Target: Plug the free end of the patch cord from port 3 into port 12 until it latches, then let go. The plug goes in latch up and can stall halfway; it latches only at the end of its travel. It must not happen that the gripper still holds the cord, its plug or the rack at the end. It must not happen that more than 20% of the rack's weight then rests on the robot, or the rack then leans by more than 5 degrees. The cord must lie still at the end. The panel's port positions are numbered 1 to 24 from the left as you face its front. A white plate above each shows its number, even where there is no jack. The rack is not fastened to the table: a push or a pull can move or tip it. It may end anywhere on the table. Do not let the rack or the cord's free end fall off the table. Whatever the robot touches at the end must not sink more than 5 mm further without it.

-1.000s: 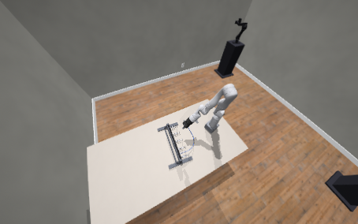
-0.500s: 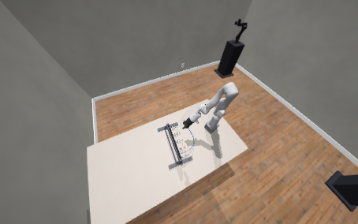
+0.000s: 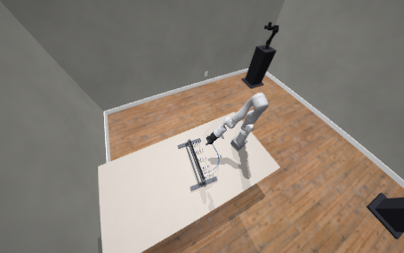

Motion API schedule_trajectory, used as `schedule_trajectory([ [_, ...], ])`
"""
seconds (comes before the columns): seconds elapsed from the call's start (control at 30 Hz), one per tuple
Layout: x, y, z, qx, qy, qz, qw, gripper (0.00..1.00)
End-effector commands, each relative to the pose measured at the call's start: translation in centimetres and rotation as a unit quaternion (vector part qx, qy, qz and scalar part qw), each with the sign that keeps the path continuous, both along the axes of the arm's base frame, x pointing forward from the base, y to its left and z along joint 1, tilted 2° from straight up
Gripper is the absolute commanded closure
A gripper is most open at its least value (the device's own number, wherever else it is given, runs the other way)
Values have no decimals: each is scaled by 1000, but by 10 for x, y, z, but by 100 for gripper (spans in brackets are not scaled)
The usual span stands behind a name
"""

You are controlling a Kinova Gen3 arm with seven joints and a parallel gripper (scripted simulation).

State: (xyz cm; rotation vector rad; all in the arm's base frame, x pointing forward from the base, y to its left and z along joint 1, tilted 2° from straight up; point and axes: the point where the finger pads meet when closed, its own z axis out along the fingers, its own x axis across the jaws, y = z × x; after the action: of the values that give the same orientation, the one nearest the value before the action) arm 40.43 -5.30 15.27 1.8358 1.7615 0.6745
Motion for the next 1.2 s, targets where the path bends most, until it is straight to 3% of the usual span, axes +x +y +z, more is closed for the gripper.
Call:
schedule_trajectory([
  [0.0, 0, -5, 0, 0, -1, -4, 1000, 100],
  [1.17, -3, -69, 0, 0, -1, -4, 1000, 100],
])
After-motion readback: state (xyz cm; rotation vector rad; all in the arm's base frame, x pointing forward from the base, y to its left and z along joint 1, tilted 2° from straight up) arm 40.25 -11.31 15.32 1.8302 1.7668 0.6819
